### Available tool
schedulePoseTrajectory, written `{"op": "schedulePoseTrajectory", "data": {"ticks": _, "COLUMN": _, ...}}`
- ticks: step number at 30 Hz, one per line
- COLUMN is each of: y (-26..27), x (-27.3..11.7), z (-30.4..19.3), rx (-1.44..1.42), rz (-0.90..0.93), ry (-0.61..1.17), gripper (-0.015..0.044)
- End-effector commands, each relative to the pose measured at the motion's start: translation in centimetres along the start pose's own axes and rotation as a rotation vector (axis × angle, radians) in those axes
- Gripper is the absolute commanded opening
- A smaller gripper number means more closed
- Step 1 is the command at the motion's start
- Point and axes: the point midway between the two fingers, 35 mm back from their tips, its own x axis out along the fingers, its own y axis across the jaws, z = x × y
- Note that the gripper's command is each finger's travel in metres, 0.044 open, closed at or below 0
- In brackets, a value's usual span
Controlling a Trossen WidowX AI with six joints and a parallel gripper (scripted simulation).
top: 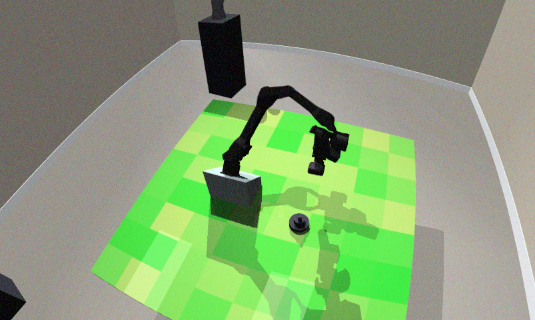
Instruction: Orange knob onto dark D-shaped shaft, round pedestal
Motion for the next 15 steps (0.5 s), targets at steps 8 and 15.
{"op": "schedulePoseTrajectory", "data": {"ticks": 8, "y": -3.7, "x": 0.7, "z": 0.3, "rx": 0.001, "rz": -0.011, "ry": 0.001, "gripper": 0.0000}}
{"op": "schedulePoseTrajectory", "data": {"ticks": 15, "y": -5.9, "x": 1.1, "z": 0.3, "rx": 0.001, "rz": -0.013, "ry": 0.001, "gripper": 0.0000}}
